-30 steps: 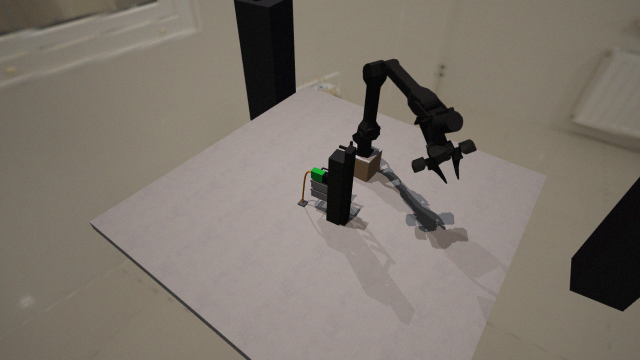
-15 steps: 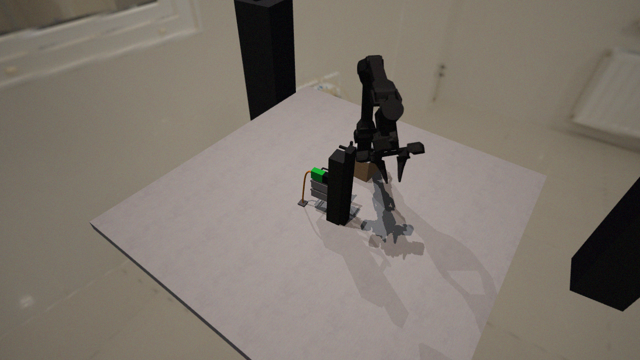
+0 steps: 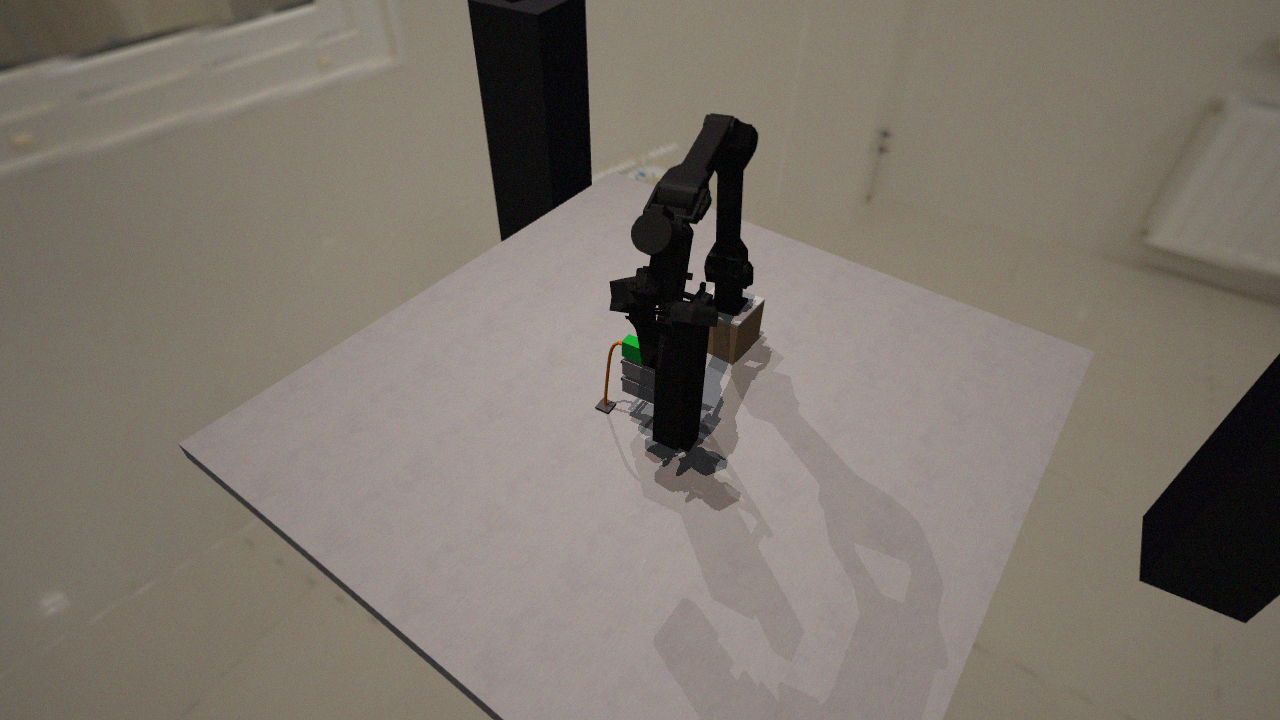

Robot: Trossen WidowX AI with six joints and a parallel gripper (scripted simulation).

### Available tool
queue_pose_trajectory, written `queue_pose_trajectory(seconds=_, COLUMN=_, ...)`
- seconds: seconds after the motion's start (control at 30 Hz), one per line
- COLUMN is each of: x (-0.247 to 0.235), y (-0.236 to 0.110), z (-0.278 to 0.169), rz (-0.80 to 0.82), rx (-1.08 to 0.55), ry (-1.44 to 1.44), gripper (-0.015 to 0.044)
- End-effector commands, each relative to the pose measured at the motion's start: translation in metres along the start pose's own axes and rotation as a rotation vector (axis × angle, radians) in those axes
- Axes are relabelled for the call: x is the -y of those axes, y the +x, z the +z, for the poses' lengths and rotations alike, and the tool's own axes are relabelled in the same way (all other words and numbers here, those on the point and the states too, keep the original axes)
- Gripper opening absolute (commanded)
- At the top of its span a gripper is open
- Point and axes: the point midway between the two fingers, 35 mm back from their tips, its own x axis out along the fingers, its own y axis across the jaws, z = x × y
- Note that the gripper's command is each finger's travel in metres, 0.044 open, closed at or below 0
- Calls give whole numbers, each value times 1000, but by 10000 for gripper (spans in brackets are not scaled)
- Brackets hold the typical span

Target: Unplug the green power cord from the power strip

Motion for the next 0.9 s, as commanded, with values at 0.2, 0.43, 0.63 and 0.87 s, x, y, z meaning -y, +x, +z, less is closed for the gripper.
queue_pose_trajectory(seconds=0.2, x=97, y=6, z=-8, rz=-275, rx=-94, ry=442, gripper=160)
queue_pose_trajectory(seconds=0.43, x=190, y=-22, z=-51, rz=-669, rx=-178, ry=1024, gripper=160)
queue_pose_trajectory(seconds=0.63, x=198, y=-27, z=-56, rz=-713, rx=-182, ry=1083, gripper=160)
queue_pose_trajectory(seconds=0.87, x=196, y=-26, z=-56, rz=-713, rx=-182, ry=1083, gripper=160)
